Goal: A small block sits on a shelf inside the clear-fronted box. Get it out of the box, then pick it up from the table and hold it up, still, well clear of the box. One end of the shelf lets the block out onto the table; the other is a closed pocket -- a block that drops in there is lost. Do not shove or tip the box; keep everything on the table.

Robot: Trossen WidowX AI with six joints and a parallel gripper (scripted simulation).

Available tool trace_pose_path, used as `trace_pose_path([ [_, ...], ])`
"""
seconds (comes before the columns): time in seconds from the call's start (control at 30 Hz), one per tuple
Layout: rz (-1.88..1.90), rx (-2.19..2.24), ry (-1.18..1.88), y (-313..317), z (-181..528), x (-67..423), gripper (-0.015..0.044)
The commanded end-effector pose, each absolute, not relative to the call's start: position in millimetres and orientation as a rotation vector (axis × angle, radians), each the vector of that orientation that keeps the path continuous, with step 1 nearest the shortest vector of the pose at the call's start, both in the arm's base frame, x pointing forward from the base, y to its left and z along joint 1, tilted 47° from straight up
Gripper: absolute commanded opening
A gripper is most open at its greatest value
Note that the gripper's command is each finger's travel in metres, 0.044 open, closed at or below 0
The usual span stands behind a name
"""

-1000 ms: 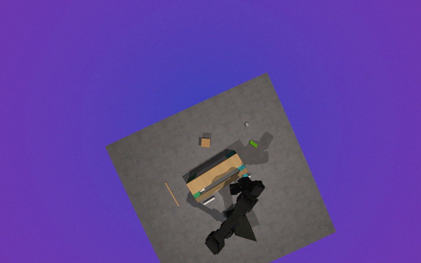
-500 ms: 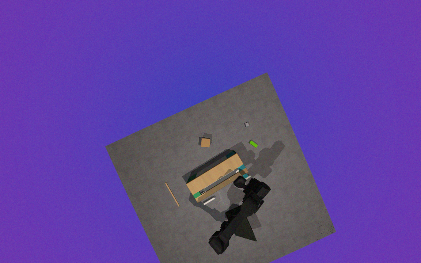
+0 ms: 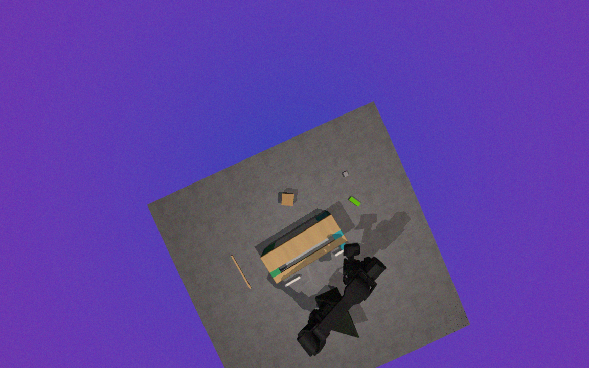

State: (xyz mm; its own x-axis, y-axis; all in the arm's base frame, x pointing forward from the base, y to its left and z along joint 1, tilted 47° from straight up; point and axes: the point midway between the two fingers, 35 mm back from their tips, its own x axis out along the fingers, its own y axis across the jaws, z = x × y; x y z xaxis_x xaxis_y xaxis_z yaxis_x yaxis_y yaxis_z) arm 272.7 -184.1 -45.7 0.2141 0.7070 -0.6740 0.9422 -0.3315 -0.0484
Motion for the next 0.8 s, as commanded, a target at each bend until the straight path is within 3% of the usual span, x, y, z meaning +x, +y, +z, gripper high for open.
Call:
trace_pose_path([
  [0.0,-1.687,2.833,1.256,-200.1,-47.6,270.1,0.0285],
  [0.13,-1.877,2.936,1.171,-201.4,-48.1,269.5,0.0285],
  [0.77,-1.877,2.936,1.171,-201.4,-48.1,269.5,0.0285],
])
